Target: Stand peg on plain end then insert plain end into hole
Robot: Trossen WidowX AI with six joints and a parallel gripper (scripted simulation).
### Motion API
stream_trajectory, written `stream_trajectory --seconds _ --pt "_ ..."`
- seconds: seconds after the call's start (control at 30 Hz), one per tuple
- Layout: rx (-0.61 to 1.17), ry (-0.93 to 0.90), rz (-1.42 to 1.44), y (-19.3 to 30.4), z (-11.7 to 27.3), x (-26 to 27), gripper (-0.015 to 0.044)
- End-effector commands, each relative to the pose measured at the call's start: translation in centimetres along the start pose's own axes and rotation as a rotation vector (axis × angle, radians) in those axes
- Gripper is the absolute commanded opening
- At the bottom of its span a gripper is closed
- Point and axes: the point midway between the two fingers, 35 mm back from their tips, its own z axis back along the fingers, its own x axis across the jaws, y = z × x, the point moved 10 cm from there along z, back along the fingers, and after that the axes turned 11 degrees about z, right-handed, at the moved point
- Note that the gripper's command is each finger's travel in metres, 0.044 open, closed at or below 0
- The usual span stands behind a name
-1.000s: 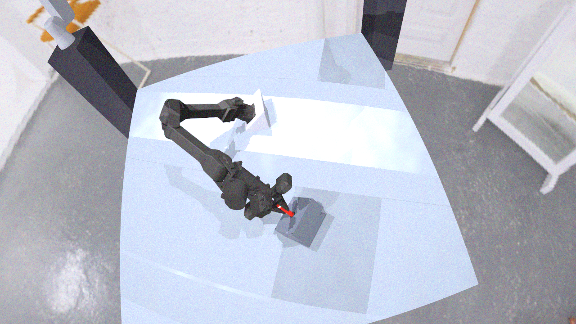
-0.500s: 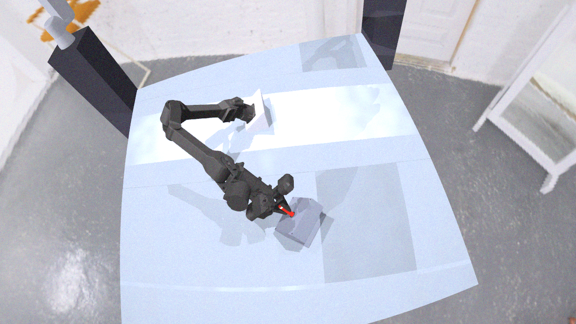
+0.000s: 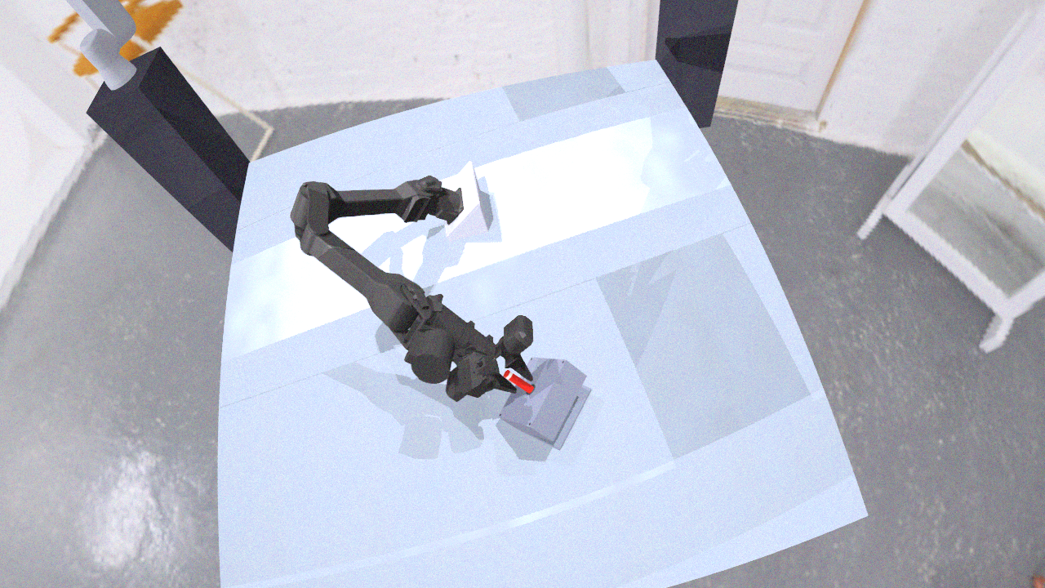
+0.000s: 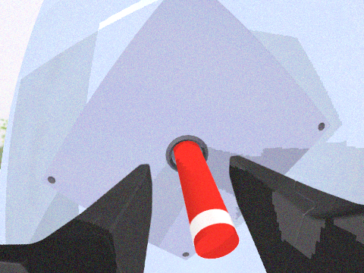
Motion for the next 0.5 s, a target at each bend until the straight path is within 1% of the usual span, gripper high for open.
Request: stream_trajectory --seconds 0.0,0.23,0.47 --pt "-0.001 0.001 0.0 0.0 0.0 0.0 0.0262" --pt "-0.001 0.0 0.001 -0.1 0.4 0.0 0.044" --pt "0.0 -0.001 0.002 -0.2 1.6 0.0 0.044"
